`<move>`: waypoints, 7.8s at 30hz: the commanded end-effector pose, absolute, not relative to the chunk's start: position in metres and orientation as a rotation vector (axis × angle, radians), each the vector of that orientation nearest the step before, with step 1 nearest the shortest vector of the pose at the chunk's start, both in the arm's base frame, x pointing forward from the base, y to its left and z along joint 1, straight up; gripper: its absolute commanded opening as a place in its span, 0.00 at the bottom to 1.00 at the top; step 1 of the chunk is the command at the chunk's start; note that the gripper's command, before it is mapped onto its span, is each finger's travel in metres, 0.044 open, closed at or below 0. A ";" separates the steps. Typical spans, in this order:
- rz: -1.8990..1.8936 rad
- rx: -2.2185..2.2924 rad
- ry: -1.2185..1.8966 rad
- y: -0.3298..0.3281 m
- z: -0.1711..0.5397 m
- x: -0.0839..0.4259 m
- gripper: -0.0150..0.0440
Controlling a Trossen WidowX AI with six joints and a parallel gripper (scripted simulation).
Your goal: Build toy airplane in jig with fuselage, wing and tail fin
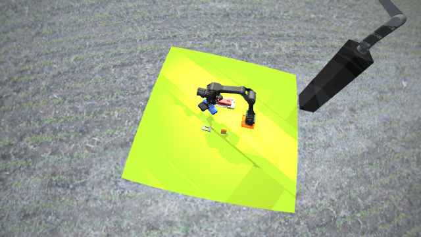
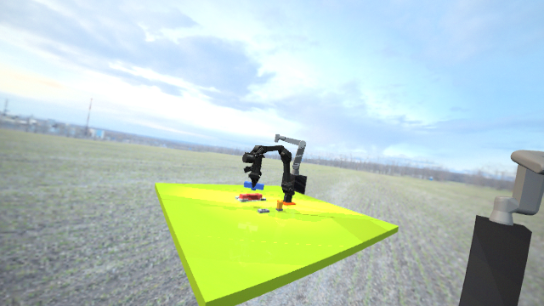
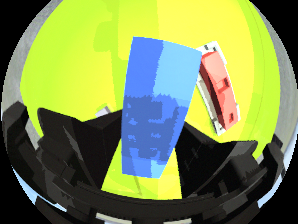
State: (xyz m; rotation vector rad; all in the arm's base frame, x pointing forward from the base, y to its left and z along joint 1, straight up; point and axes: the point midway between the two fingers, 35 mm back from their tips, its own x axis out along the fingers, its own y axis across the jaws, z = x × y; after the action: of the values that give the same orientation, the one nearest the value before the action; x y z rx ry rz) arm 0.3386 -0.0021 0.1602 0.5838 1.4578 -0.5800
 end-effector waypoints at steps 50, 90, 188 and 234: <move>-1.180 1.191 1.187 -0.133 0.134 0.284 0.57; -1.179 1.191 1.187 -0.133 0.111 0.285 0.59; 0.052 -0.082 1.542 -0.135 0.175 0.285 1.00; 0.073 -0.062 1.549 0.124 0.169 0.196 1.00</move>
State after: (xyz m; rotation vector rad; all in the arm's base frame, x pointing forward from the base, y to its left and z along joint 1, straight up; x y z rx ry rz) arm 0.2012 0.1217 0.1724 -0.0702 1.5429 0.0777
